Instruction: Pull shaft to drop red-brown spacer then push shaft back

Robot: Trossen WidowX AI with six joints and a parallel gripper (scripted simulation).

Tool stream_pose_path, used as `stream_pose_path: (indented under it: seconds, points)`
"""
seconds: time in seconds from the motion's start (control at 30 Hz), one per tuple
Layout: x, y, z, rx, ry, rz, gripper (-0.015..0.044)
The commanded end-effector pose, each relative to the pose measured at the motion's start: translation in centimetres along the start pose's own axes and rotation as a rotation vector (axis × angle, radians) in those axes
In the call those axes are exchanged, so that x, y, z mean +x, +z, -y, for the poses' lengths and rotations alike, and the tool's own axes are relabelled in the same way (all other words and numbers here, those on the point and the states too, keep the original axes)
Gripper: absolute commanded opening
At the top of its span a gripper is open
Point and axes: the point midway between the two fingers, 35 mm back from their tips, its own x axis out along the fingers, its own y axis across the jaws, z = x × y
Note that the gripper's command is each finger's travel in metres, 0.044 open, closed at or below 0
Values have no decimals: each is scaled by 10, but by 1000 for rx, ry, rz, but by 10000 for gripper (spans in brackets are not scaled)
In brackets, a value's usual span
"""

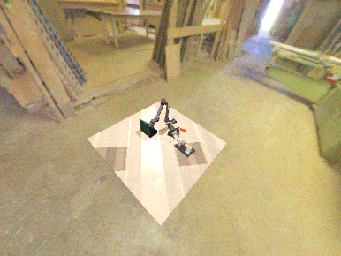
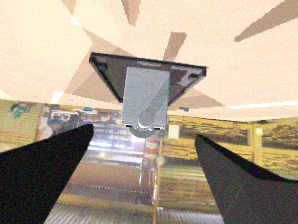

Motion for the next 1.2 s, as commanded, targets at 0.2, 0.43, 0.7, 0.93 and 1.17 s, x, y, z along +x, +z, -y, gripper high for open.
stream_pose_path:
  seconds: [0.2, 0.43, 0.7, 0.93, 1.17]
  points:
    - [0, 0, -1, -5, 3, -2, 440]
    - [0, 0, -1, -5, 3, -2, 440]
    - [-5, 3, -1, -5, 3, -1, 440]
    - [-5, 3, -1, -5, 3, -1, 440]
    - [-5, 3, -1, -5, 3, -1, 440]
